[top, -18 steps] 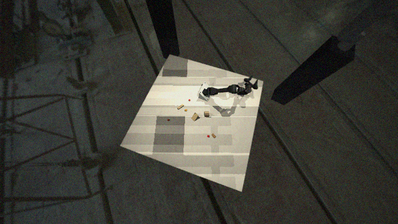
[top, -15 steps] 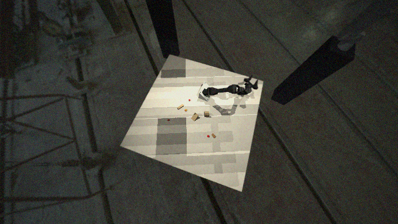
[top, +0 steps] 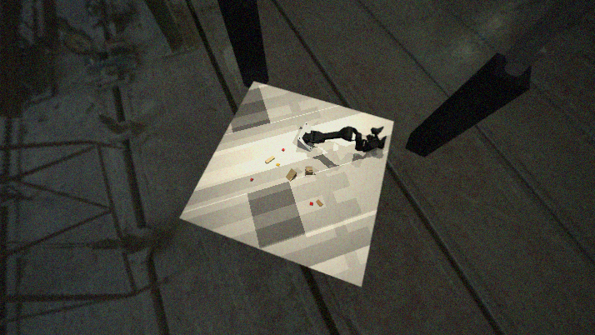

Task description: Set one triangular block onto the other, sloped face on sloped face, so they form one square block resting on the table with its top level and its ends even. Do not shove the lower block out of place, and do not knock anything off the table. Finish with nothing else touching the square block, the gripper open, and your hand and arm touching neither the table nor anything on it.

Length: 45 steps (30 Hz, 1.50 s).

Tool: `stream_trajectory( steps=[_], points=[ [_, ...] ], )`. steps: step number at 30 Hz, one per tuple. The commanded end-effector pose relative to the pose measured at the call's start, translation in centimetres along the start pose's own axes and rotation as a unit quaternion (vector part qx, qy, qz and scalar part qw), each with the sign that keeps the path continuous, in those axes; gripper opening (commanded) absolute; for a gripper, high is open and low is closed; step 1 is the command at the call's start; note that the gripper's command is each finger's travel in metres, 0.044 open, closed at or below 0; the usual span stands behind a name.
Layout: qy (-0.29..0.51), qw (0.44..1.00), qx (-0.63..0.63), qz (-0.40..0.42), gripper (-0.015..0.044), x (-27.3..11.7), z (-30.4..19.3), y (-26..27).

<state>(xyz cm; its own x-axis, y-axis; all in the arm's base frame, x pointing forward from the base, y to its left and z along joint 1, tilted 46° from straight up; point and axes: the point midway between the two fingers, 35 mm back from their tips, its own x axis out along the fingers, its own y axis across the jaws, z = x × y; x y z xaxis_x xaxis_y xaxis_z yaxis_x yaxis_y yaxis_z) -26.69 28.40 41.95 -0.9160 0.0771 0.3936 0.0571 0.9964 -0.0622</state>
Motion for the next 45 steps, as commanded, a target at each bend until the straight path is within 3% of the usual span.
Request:
stream_trajectory(
  steps=[1,16,28,34,45],
  points=[
    [0.010,0.998,0.031,0.058,0.0440,-2.0,-1.9,2.7],
    [0.086,0.948,0.144,0.271,0.0440,-13.0,-8.5,10.8],
    [0.165,0.870,0.184,0.428,0.0440,-26.1,-12.5,14.4],
    [0.217,0.807,0.230,0.499,0.0440,-33.8,-13.1,14.6],
    [0.405,0.619,0.348,0.575,0.0440,-48.2,-14.0,11.6]
  ],
)
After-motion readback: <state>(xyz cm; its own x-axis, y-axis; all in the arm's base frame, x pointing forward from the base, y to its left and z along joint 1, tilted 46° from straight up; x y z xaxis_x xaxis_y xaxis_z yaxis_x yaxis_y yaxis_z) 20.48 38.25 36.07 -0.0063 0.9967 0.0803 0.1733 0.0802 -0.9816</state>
